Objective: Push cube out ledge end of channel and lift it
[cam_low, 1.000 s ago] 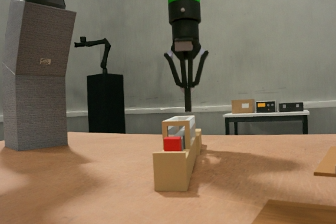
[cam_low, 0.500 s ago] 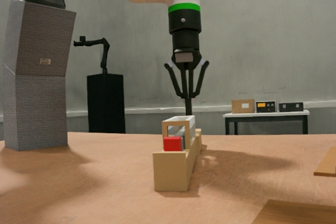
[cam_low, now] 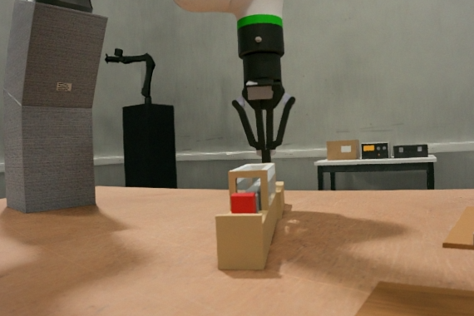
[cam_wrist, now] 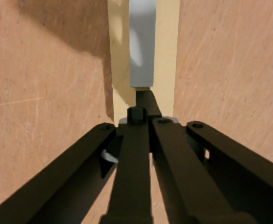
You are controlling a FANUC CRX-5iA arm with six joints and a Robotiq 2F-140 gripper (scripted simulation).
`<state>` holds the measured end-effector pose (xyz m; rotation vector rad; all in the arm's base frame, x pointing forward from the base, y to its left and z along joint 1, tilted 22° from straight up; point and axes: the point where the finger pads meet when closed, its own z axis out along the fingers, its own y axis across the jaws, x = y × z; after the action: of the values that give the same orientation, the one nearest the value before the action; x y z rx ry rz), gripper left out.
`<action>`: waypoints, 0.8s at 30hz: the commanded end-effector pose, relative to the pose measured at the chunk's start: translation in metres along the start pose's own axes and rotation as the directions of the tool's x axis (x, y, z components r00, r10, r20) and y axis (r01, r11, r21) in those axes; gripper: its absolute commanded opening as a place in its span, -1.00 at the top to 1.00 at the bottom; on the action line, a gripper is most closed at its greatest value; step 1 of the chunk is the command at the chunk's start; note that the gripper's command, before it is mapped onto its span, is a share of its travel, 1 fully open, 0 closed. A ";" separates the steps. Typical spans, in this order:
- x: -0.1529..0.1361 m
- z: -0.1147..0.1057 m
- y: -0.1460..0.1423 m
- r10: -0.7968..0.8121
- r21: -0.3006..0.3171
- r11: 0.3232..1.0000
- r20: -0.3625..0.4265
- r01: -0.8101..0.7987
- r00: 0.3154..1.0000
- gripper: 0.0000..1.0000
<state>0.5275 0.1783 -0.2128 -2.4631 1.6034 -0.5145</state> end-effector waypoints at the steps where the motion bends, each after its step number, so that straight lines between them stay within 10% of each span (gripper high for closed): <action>1: 0.002 0.000 -0.001 0.000 0.001 1.000 0.000 0.000 1.000 0.80; 24: 0.015 -0.025 -0.001 0.000 0.001 1.000 0.000 0.000 1.000 0.80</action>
<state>0.5281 0.1654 -0.1976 -2.4602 1.6013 -0.5146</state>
